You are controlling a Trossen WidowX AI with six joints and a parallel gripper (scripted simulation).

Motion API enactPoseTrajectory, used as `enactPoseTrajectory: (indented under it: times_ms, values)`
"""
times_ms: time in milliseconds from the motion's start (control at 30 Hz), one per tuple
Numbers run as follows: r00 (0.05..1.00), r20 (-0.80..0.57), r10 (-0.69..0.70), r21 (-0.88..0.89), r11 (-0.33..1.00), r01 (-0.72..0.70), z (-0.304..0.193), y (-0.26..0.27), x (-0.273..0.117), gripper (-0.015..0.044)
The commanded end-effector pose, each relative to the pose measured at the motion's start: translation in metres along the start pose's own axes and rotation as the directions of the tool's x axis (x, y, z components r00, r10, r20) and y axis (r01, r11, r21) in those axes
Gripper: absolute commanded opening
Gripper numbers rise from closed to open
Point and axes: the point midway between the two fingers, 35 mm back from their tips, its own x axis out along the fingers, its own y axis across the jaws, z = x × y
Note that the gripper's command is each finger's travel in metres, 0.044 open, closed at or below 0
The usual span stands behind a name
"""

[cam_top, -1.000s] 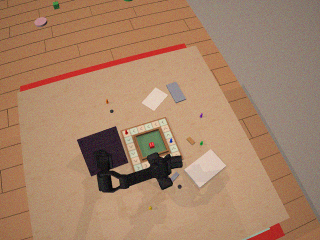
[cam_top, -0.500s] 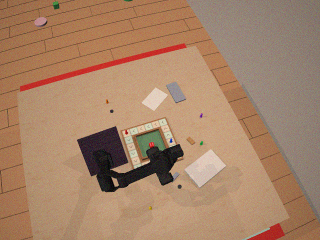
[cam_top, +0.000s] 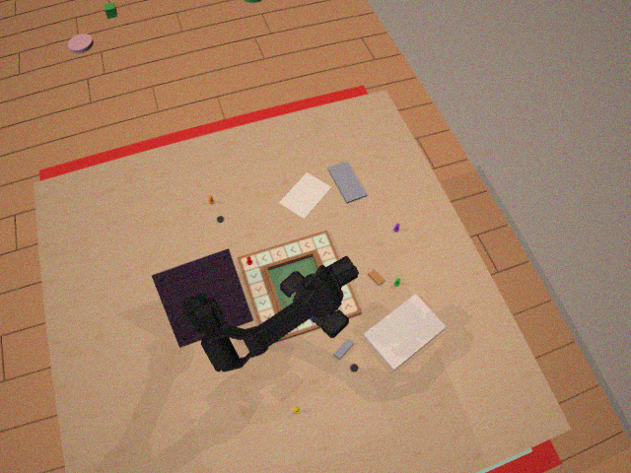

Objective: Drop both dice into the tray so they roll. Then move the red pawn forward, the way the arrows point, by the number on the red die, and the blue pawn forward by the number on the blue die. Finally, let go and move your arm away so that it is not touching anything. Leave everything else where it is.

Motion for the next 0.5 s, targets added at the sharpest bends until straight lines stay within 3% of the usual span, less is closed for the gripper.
enactPoseTrajectory:
  times_ms: [0, 467]
  values:
    - [1.0, -0.004, 0.01, -0.15, 0.989, -0.01, 0.013, 0.023, 0.006, 0.0]
    - [1.0, -0.005, 0.014, -0.591, 0.806, -0.014, 0.044, 0.098, 0.02, 0.0]
